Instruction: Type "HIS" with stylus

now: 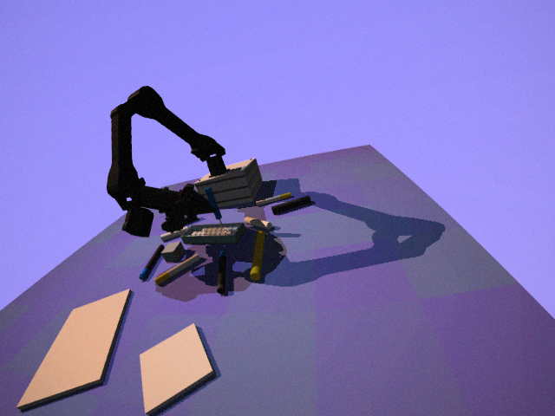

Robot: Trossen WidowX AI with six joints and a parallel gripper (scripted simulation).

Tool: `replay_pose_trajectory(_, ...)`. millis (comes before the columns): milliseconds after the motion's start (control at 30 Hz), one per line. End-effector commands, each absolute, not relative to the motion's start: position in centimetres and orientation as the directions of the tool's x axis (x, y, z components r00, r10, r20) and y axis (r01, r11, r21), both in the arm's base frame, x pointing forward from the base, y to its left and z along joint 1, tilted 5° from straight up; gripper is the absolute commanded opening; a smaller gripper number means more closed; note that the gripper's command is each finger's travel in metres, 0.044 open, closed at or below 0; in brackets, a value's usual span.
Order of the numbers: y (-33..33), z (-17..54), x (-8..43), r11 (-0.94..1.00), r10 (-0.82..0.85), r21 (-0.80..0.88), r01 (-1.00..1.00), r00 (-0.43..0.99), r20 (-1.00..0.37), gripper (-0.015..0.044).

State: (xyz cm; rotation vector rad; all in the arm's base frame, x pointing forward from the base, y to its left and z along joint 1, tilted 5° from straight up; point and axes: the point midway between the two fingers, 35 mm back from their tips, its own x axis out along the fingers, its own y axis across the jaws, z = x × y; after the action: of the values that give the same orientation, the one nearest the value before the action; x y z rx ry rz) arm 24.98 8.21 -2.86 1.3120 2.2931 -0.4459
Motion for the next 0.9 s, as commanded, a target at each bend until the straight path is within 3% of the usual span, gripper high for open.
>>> replay_pose_trajectory(0, 8.24, -3.18, 24.8, 0.49, 0.723, -0.059, 0.87, -0.443, -0.53, 0.0081)
replay_pose_trajectory(867, 8.18, -4.09, 24.77, 0.49, 0.723, -0.059, 0.87, -0.444, -0.53, 0.0081)
